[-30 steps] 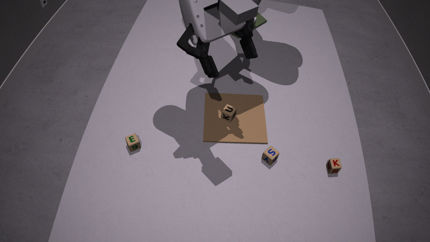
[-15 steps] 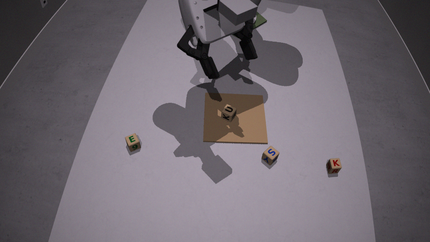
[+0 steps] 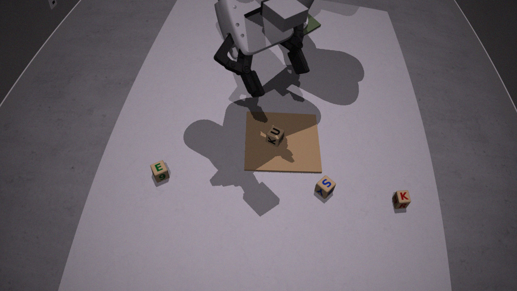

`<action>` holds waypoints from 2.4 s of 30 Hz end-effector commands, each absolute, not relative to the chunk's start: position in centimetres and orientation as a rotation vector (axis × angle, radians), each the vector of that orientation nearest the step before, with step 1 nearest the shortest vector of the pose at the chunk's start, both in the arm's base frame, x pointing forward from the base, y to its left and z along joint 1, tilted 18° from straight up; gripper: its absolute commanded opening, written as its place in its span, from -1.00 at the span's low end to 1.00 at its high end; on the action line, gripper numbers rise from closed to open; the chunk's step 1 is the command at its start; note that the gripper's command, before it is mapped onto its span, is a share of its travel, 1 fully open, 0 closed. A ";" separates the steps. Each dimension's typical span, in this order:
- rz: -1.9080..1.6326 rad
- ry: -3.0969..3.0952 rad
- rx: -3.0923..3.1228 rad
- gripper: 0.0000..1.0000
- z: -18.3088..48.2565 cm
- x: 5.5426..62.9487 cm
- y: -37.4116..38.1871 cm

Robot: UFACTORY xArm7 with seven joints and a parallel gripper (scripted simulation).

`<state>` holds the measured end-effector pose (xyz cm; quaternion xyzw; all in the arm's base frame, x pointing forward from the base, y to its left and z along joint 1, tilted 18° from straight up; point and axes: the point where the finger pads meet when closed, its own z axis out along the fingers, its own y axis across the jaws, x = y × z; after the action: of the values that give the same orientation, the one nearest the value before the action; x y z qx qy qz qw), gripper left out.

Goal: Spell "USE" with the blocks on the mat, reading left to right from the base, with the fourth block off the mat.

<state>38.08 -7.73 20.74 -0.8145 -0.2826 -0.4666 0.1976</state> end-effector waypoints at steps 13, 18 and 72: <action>-1.340 -0.798 -2.252 1.00 20.0 37.9 -7.4; -1.348 -0.800 -2.245 1.00 19.8 37.9 -7.3; -1.378 -0.807 -2.216 1.00 18.8 37.6 -6.7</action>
<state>37.58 -6.60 18.73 -0.7947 -0.2889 -0.4930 0.2049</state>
